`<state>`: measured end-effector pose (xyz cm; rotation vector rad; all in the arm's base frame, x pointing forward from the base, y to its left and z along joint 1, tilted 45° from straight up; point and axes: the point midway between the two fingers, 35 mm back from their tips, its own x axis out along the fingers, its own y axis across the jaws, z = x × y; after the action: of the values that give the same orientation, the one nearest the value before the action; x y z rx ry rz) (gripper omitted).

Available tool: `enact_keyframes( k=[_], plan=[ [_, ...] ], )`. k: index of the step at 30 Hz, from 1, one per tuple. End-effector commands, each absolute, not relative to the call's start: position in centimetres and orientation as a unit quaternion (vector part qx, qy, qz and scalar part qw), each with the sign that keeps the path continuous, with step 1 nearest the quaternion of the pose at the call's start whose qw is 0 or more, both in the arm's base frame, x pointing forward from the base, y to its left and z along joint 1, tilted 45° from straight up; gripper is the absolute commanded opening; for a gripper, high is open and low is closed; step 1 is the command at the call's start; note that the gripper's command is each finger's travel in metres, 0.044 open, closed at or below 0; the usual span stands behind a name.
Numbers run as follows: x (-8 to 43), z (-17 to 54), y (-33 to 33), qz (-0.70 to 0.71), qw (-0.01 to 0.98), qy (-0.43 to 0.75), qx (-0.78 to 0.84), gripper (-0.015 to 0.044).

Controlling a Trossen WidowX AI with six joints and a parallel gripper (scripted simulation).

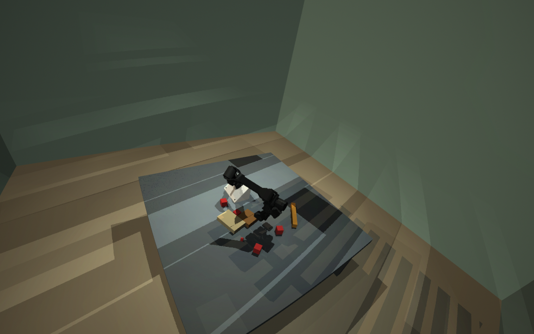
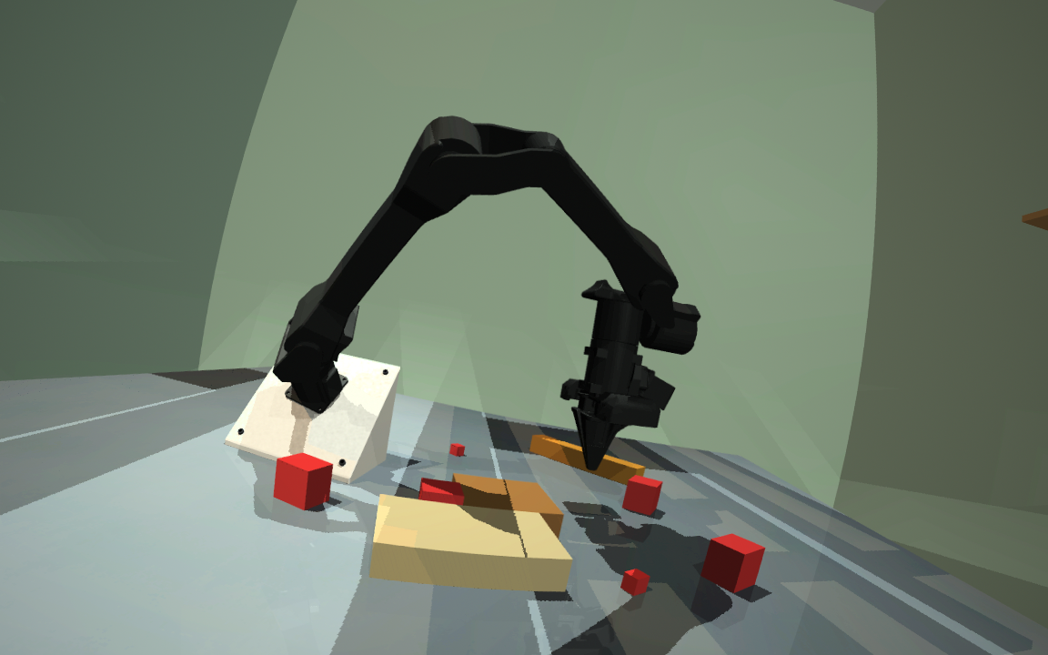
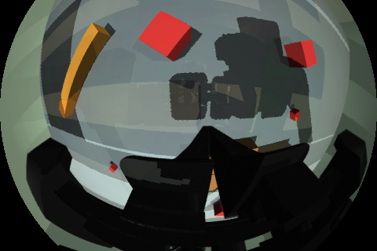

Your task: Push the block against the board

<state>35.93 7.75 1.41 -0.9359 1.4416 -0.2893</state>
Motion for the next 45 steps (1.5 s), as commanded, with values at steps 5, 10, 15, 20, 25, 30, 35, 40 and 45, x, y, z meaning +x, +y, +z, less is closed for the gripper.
enact_keyframes(
  k=[5,10,15,20,25,30,35,40,45],
  plan=[
    [34.8,4.4,4.7,-0.108,0.628,0.64,-0.429,0.0],
    [34.7,4.6,4.6,-0.107,0.627,0.64,-0.43,0.0],
    [35.4,1.5,1.6,-0.108,0.627,0.64,-0.43,0.0],
    [35.5,0.7,0.7,-0.109,0.627,0.64,-0.431,0.0],
    [35.2,0.8,0.6,-0.109,0.627,0.64,-0.431,0.0],
    [34.5,1.0,0.3,-0.108,0.627,0.64,-0.431,0.0],
    [33.8,1.1,-0.1,-0.108,0.627,0.64,-0.431,0.0],
    [33.1,1.3,-0.4,-0.108,0.626,0.64,-0.431,0.0],
    [32.3,1.4,-0.7,-0.108,0.626,0.641,-0.431,0.0]
  ],
)
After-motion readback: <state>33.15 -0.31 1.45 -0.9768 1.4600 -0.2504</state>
